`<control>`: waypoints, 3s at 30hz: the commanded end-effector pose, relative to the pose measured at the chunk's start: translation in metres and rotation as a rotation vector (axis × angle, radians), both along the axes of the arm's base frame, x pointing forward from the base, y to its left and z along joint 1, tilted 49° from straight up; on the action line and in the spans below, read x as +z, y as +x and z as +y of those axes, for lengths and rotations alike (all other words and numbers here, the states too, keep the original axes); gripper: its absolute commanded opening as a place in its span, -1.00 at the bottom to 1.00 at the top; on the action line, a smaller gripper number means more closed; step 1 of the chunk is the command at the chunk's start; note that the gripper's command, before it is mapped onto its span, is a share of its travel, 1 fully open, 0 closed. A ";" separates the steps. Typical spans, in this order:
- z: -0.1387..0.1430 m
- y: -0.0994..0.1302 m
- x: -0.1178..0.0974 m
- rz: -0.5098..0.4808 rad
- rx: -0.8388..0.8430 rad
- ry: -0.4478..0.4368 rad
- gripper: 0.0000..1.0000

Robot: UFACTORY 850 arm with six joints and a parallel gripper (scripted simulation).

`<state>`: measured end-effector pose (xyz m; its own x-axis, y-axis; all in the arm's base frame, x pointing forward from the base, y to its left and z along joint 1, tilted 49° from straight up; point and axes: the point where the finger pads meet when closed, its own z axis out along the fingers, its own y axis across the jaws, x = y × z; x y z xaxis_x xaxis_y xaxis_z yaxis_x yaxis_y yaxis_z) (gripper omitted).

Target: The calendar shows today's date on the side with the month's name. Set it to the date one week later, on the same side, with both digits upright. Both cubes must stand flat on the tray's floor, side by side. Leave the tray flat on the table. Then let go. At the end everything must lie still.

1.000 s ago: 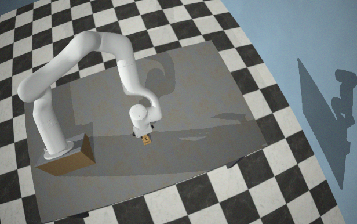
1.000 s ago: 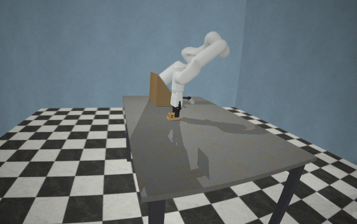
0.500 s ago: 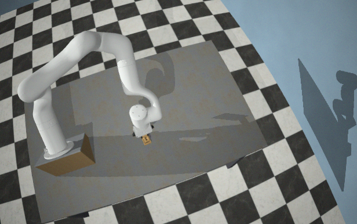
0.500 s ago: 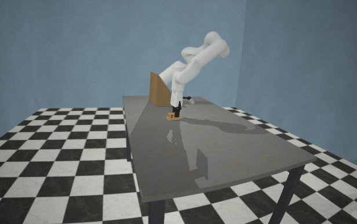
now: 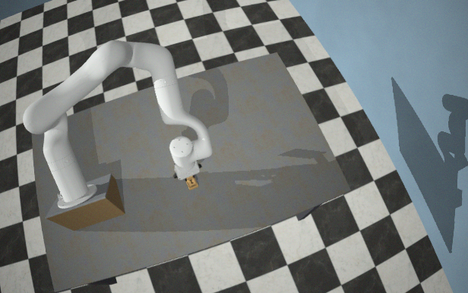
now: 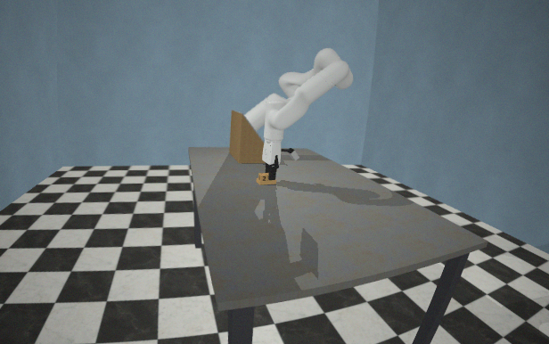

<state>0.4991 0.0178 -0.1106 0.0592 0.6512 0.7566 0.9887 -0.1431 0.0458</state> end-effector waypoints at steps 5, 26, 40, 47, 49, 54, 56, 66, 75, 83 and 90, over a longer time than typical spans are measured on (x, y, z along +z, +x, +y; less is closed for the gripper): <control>-0.001 0.001 0.000 -0.001 -0.001 -0.001 -0.43; -0.001 0.001 0.000 -0.001 -0.001 -0.001 -0.43; -0.001 0.001 0.000 -0.001 -0.001 -0.001 -0.10; -0.001 0.001 0.000 -0.001 -0.001 -0.001 -0.01; -0.001 0.001 0.000 -0.001 -0.001 -0.001 -0.01; -0.001 0.001 0.001 -0.001 -0.001 -0.001 -0.01; -0.003 0.000 0.003 -0.001 -0.001 0.000 -0.01; -0.035 -0.006 0.030 -0.001 -0.001 0.000 -0.01; -0.060 -0.010 0.052 -0.001 -0.001 0.000 -0.01; -0.068 -0.012 0.059 -0.001 -0.001 0.000 -0.01; -0.068 -0.012 0.059 -0.001 -0.001 0.000 1.00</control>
